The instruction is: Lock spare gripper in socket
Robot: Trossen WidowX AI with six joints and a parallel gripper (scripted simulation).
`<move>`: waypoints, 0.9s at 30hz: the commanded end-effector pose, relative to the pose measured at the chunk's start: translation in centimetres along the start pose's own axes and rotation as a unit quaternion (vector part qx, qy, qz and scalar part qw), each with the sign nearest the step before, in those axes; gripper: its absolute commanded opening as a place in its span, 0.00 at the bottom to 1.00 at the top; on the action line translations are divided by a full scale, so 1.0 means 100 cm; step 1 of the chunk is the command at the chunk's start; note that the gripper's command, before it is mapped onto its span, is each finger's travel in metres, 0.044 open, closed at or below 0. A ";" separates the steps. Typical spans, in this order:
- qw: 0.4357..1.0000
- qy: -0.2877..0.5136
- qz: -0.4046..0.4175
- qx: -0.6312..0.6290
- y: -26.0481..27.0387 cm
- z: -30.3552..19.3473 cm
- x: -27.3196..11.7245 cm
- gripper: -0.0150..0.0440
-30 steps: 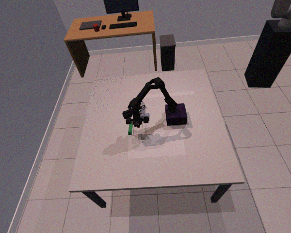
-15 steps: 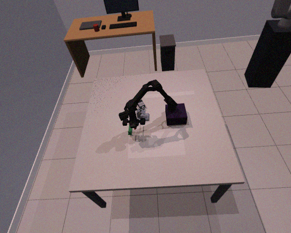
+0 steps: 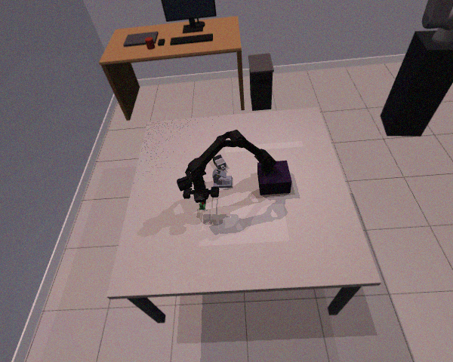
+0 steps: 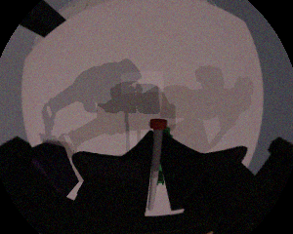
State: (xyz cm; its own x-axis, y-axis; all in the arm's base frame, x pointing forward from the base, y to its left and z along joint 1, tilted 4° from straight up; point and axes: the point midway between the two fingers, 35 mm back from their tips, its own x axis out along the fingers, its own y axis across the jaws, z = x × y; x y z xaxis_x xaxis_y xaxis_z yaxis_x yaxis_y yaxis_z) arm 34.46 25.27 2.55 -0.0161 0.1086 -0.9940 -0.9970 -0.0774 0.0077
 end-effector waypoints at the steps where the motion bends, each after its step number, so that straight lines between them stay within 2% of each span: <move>1: 1.000 -0.001 -0.002 0.002 -0.008 0.006 -0.001 0.25; 13: 1.000 -0.001 -0.004 0.002 -0.026 0.017 0.001 0.25; 27: 1.000 -0.002 -0.004 0.002 -0.027 0.014 0.021 0.25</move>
State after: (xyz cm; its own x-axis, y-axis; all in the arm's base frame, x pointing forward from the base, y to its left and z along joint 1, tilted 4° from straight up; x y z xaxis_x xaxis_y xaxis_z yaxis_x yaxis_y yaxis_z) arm 36.95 27.07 0.93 -0.0110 0.1119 -0.9937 -0.9971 -0.0760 0.0025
